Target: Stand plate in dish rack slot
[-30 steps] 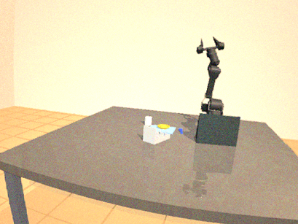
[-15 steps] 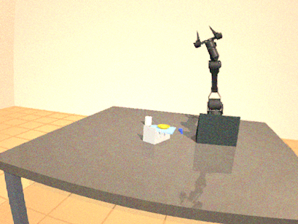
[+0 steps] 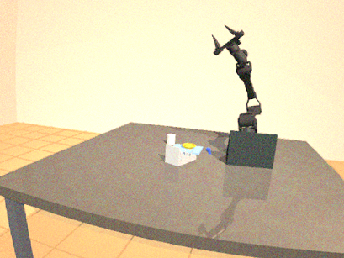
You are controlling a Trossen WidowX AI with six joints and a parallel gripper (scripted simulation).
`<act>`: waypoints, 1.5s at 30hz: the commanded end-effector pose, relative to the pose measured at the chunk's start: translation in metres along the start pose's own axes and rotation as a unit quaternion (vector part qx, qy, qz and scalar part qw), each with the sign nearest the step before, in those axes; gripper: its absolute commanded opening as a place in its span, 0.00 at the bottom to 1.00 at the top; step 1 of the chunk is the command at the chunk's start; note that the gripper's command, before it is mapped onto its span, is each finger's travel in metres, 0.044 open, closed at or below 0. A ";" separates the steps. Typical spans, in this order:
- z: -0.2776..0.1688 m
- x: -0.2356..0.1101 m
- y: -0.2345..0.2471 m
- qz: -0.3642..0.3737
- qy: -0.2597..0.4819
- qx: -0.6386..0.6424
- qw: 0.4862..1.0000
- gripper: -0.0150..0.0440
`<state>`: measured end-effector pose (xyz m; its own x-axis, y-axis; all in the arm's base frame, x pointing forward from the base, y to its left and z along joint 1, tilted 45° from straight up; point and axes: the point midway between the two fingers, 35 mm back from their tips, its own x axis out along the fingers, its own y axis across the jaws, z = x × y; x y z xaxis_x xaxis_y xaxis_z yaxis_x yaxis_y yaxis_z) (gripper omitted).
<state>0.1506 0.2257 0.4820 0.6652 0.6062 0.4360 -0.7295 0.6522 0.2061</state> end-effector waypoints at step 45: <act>-0.202 -0.083 -0.306 -0.478 0.482 -0.206 0.704 0.93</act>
<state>0.3484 0.0884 0.2219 0.8232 -0.2227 -0.5223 0.0626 0.9499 -0.3062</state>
